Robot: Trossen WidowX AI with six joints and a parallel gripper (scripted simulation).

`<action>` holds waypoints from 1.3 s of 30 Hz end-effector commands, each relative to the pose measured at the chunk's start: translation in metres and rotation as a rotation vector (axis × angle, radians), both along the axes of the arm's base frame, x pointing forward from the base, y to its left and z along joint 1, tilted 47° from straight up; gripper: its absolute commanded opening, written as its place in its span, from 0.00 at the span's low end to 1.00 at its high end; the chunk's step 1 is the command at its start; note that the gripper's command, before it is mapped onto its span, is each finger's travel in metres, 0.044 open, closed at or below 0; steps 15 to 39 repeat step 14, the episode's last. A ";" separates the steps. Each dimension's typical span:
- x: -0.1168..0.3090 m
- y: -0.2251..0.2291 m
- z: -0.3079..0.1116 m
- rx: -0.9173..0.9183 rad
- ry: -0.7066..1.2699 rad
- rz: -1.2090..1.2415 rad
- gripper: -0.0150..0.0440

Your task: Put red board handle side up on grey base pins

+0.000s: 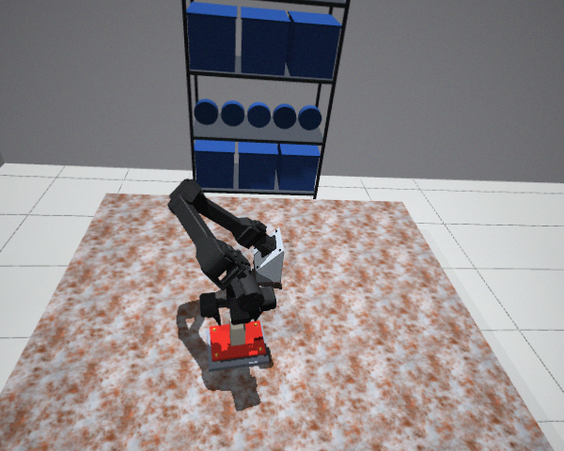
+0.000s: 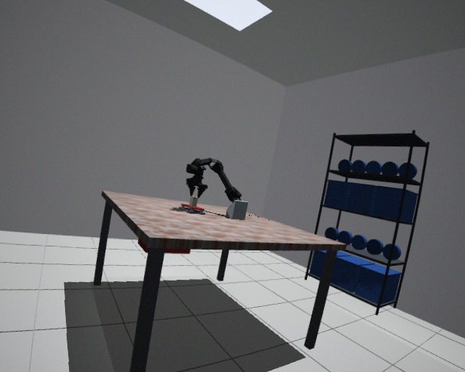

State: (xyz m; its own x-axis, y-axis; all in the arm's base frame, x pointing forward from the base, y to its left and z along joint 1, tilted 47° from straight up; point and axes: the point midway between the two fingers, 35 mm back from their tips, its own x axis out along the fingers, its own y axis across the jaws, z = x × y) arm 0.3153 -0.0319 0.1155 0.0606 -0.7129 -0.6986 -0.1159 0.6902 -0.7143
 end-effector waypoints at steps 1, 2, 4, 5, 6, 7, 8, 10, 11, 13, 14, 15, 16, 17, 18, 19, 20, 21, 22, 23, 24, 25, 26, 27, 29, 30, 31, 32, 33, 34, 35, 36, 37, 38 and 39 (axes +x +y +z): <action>-0.001 0.016 0.016 0.003 -0.003 -0.002 1.00; -0.003 0.023 0.024 0.001 -0.002 0.000 1.00; -0.005 0.030 0.030 -0.001 -0.002 0.002 1.00; -0.005 0.030 0.030 -0.001 -0.002 0.002 1.00; -0.005 0.030 0.030 -0.001 -0.002 0.002 1.00; -0.005 0.030 0.030 -0.001 -0.002 0.002 1.00; -0.005 0.030 0.030 -0.001 -0.002 0.002 1.00; -0.005 0.030 0.030 -0.001 -0.002 0.002 1.00; -0.005 0.030 0.030 -0.001 -0.002 0.002 1.00; -0.005 0.030 0.030 -0.001 -0.002 0.002 1.00; -0.005 0.030 0.030 -0.001 -0.002 0.002 1.00; -0.005 0.030 0.030 -0.001 -0.002 0.002 1.00; -0.005 0.030 0.030 -0.001 -0.002 0.002 1.00; -0.005 0.030 0.030 -0.001 -0.002 0.002 1.00; -0.005 0.030 0.030 -0.001 -0.002 0.002 1.00; -0.005 0.030 0.030 -0.001 -0.002 0.002 1.00; -0.005 0.030 0.030 -0.001 -0.002 0.002 1.00; -0.005 0.030 0.030 -0.001 -0.002 0.002 1.00; -0.005 0.030 0.030 -0.001 -0.002 0.002 1.00; -0.005 0.030 0.030 -0.001 -0.002 0.002 1.00; -0.005 0.030 0.030 -0.001 -0.002 0.002 1.00; -0.005 0.030 0.030 -0.001 -0.002 0.002 1.00; -0.005 0.030 0.030 -0.001 -0.002 0.002 1.00; -0.005 0.030 0.030 -0.001 -0.002 0.002 1.00; -0.005 0.030 0.030 -0.001 -0.002 0.002 1.00; -0.005 0.030 0.030 -0.001 -0.002 0.002 1.00; -0.005 0.030 0.030 -0.001 -0.002 0.002 1.00; -0.005 0.030 0.030 -0.001 -0.002 0.002 1.00; -0.005 0.030 0.030 -0.001 -0.002 0.002 1.00; -0.005 0.030 0.030 -0.001 -0.002 0.002 1.00; -0.005 0.030 0.030 -0.001 -0.002 0.002 1.00; -0.005 0.030 0.030 -0.001 -0.002 0.002 1.00; -0.005 0.030 0.030 -0.001 -0.002 0.002 1.00; -0.005 0.030 0.030 -0.001 -0.002 0.002 1.00; -0.005 0.030 0.030 -0.001 -0.002 0.002 1.00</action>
